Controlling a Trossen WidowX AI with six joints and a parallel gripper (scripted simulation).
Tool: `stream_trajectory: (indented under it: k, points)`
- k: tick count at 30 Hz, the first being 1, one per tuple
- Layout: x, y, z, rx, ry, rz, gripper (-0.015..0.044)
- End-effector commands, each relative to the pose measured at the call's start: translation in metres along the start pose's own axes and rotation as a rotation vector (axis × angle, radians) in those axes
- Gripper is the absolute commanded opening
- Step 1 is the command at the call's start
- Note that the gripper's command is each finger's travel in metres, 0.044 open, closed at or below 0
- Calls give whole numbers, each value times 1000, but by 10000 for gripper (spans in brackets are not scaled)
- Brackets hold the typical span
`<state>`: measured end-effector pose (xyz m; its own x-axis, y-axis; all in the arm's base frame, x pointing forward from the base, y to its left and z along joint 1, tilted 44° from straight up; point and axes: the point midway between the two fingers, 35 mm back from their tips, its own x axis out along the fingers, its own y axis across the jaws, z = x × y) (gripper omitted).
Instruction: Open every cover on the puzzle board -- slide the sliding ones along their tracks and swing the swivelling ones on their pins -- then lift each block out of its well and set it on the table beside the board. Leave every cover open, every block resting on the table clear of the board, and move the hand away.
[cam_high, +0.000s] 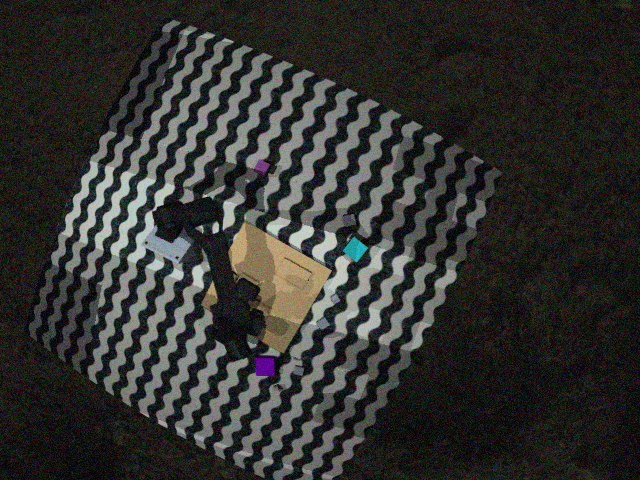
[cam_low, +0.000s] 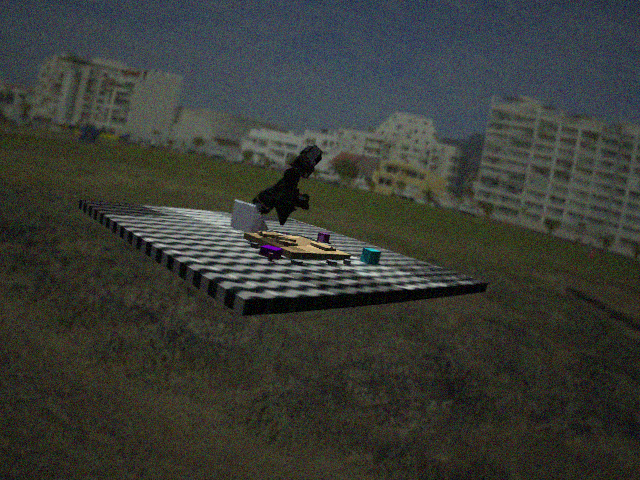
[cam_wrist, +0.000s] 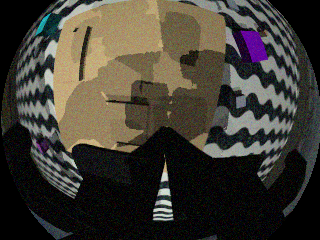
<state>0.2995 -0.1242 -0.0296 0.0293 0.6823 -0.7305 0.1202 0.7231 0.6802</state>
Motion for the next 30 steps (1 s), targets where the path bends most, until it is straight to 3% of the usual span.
stream_trajectory:
  k: [1,30]
  points:
    - [0,0,0,-5,4,-2,0]
    - [18,-1,1,-5,3,-2,0]
